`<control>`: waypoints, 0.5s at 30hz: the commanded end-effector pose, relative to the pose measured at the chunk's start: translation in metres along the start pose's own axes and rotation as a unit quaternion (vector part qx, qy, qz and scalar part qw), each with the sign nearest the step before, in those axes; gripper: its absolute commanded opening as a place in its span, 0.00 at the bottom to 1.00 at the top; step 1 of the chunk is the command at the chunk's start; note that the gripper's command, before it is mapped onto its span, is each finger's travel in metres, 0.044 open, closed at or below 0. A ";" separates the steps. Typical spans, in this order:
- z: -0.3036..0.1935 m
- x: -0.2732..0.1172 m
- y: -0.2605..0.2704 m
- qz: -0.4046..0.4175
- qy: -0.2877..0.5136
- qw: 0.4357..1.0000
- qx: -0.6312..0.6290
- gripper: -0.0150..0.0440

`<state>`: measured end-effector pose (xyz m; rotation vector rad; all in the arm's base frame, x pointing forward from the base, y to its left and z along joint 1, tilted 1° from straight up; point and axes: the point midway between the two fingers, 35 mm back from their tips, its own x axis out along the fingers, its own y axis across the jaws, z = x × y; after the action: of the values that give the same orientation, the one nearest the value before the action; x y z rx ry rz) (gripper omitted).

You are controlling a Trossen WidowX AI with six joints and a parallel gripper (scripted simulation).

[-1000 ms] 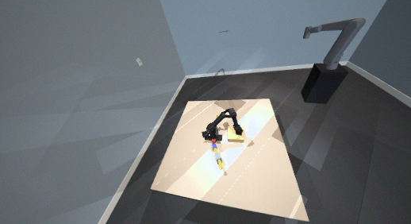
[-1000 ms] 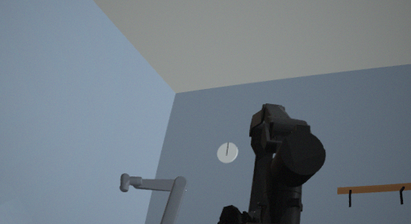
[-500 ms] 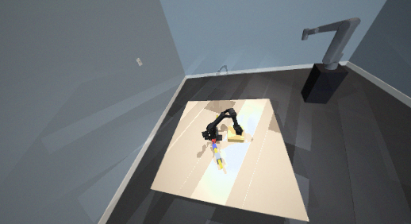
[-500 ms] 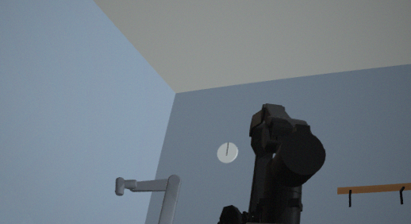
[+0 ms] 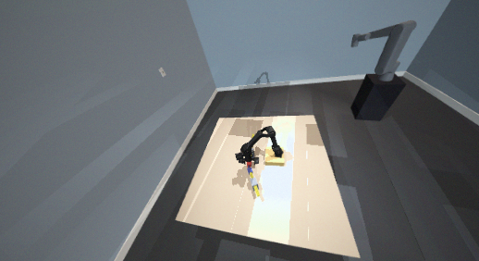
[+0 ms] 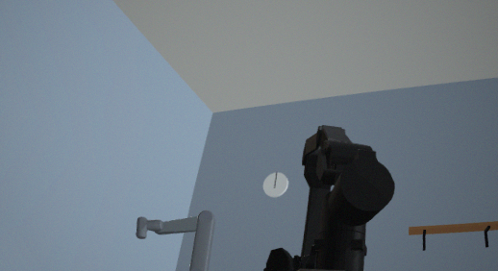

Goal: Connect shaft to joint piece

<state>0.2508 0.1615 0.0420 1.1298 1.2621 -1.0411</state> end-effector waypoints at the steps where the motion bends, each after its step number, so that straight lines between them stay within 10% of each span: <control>1: 0.000 0.000 0.000 0.000 -0.001 1.000 0.000 1.00; 15: -0.001 -0.029 0.000 -0.001 -0.033 0.999 0.002 1.00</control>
<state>0.2487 0.1621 0.0613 1.0937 1.2319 -1.0649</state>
